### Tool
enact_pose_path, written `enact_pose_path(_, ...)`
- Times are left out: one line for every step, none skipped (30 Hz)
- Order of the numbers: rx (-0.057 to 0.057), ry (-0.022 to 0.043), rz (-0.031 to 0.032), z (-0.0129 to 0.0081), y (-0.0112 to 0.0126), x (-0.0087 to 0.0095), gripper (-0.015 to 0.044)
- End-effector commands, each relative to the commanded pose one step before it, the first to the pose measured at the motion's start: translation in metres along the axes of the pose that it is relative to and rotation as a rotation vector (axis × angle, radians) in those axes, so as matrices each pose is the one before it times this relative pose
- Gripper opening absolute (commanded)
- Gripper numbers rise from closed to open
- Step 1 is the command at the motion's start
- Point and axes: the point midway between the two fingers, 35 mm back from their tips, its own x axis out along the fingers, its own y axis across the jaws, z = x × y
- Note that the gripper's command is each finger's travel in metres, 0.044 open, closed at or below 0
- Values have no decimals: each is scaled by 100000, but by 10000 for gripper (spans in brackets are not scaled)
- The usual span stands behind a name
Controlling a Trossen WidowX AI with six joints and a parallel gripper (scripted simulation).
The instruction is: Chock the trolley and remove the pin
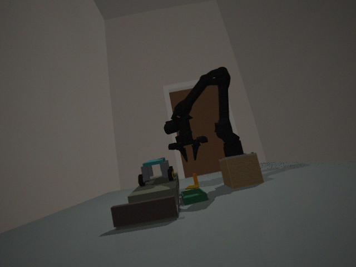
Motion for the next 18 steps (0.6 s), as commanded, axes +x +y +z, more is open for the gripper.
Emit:
enact_pose_path(346, 641, 357, -583, 163, -74, 190)
enact_pose_path(0, -2, 0, 41, -23, 271, 190)
enact_pose_path(0, 0, 0, 19, -15, 302, 190)
enact_pose_path(0, 0, 1, 29, -14, 431, 190)
enact_pose_path(0, 2, 0, 7, -30, 461, 190)
enact_pose_path(0, 1, 1, 7, -18, 401, 190)
enact_pose_path(0, 3, -2, -14, -60, 379, 190)
enact_pose_path(0, 2, -1, -9, -35, 248, 190)
enact_pose_path(0, 2, 1, -10, 1, 203, 190)
enact_pose_path(0, 3, 2, -14, 4, 277, 190)
enact_pose_path(0, 3, 5, -14, 33, 306, 190)
enact_pose_path(0, 3, 6, -14, 41, 325, 190)
enact_pose_path(0, 3, 7, -17, 52, 321, 190)
enact_pose_path(0, 3, 6, -15, 51, 286, 190)
enact_pose_path(0, 2, 4, -9, 33, 170, 190)
enact_pose_path(0, 1, 1, -3, 11, 57, 190)
enact_pose_path(0, 0, 0, 0, 0, 0, 190)
enact_pose_path(0, 0, 0, 0, 0, 0, 190)
